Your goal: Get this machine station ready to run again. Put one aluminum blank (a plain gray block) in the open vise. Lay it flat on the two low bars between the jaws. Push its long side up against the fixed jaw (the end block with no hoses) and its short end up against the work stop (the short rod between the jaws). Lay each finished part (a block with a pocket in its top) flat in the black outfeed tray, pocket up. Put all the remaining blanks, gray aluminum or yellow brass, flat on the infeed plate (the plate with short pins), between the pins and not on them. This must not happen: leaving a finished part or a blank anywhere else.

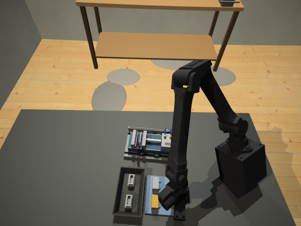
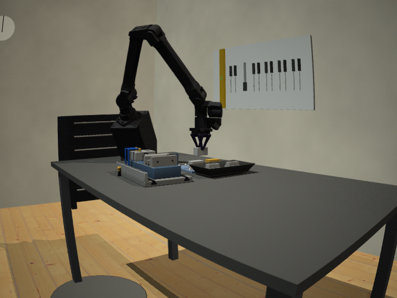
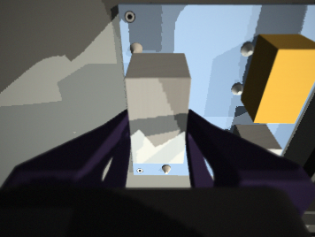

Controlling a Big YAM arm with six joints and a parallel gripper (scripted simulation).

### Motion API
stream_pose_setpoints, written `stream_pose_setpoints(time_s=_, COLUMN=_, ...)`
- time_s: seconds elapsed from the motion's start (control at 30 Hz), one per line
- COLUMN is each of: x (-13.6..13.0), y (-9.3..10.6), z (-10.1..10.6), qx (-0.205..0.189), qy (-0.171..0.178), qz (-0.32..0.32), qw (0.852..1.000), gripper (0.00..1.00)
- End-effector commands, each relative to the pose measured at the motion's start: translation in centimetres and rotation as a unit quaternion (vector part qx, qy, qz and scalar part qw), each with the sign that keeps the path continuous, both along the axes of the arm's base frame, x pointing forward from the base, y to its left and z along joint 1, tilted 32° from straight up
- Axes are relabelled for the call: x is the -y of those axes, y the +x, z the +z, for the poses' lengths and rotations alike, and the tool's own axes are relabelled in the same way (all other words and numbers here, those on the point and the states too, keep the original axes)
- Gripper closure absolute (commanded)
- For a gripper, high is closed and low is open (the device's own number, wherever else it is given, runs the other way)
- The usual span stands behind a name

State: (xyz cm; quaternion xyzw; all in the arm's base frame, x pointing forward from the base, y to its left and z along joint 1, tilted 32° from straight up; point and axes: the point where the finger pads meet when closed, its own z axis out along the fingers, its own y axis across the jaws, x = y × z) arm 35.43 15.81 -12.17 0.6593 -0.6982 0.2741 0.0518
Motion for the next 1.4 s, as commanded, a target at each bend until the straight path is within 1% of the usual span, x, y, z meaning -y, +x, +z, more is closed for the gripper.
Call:
stream_pose_setpoints(time_s=0.0, x=-1.2, y=-0.7, z=1.7, qx=0.007, qy=0.007, qz=0.002, qw=1.000, gripper=1.00)
stream_pose_setpoints(time_s=0.1, x=-1.3, y=-0.8, z=1.9, qx=0.007, qy=0.007, qz=0.002, qw=1.000, gripper=1.00)
stream_pose_setpoints(time_s=0.6, x=-3.8, y=-0.6, z=5.3, qx=0.017, qy=0.016, qz=0.002, qw=1.000, gripper=1.00)
stream_pose_setpoints(time_s=0.67, x=-3.8, y=-0.6, z=5.3, qx=0.017, qy=0.016, qz=0.002, qw=1.000, gripper=1.00)
stream_pose_setpoints(time_s=1.03, x=-4.7, y=-0.9, z=6.8, qx=0.020, qy=0.019, qz=0.002, qw=1.000, gripper=1.00)
stream_pose_setpoints(time_s=1.37, x=-5.0, y=-1.0, z=7.2, qx=0.020, qy=0.020, qz=0.001, qw=1.000, gripper=1.00)
